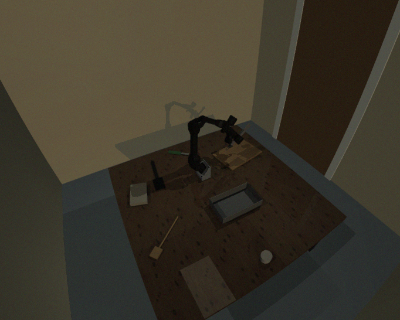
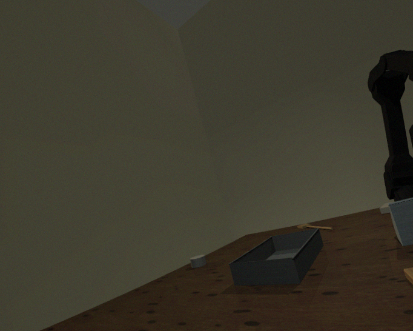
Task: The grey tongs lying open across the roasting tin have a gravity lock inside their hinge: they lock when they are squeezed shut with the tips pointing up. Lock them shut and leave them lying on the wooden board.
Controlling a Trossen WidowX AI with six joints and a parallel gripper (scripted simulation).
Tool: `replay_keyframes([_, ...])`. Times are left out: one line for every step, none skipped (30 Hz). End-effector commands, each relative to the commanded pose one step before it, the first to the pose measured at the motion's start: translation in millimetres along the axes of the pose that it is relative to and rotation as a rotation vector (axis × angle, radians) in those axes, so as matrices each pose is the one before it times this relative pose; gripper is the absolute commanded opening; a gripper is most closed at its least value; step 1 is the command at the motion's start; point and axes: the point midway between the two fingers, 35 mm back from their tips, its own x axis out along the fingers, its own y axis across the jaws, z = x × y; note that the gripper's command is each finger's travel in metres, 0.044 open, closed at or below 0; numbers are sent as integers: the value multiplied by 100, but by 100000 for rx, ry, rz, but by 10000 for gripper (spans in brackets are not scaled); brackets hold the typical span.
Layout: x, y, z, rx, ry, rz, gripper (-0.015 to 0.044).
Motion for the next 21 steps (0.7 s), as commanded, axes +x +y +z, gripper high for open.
replay_keyframes([-560, 68, -82, 1088, 7165, 160, -150])
replay_keyframes([-80, 6, 53, 53, 1365, -45, -150])
replay_keyframes([-86, 11, 55, 109, 1357, -47, -150])
replay_keyframes([-91, 8, 55, 60, 1363, -54, -150])
replay_keyframes([-96, 10, 56, 65, 1362, -58, -150])
replay_keyframes([-101, 11, 56, 69, 1361, -62, -150])
replay_keyframes([-107, 13, 57, 74, 1360, -65, -150])
replay_keyframes([-113, 14, 58, 83, 1360, -69, -150])
replay_keyframes([-118, 16, 58, 83, 1358, -73, -150])
replay_keyframes([-123, 17, 58, 87, 1357, -77, -150])
replay_keyframes([-128, 18, 59, 92, 1356, -81, -150])
replay_keyframes([-134, 20, 59, 97, 1355, -84, -150])
replay_keyframes([-139, 21, 59, 102, 1354, -88, -150])
replay_keyframes([-145, 23, 59, 106, 1353, -92, -150])
replay_keyframes([-150, 24, 58, 111, 1352, -96, -150])
replay_keyframes([-156, 26, 58, 116, 1350, -99, -150])
replay_keyframes([-161, 28, 57, 121, 1349, -103, -150])
replay_keyframes([-167, 29, 57, 126, 1348, -107, -150])
replay_keyframes([-173, 31, 56, 131, 1347, -110, -150])
replay_keyframes([-178, 32, 55, 136, 1345, -114, -150])
replay_keyframes([-184, 34, 54, 141, 1344, -118, -150])
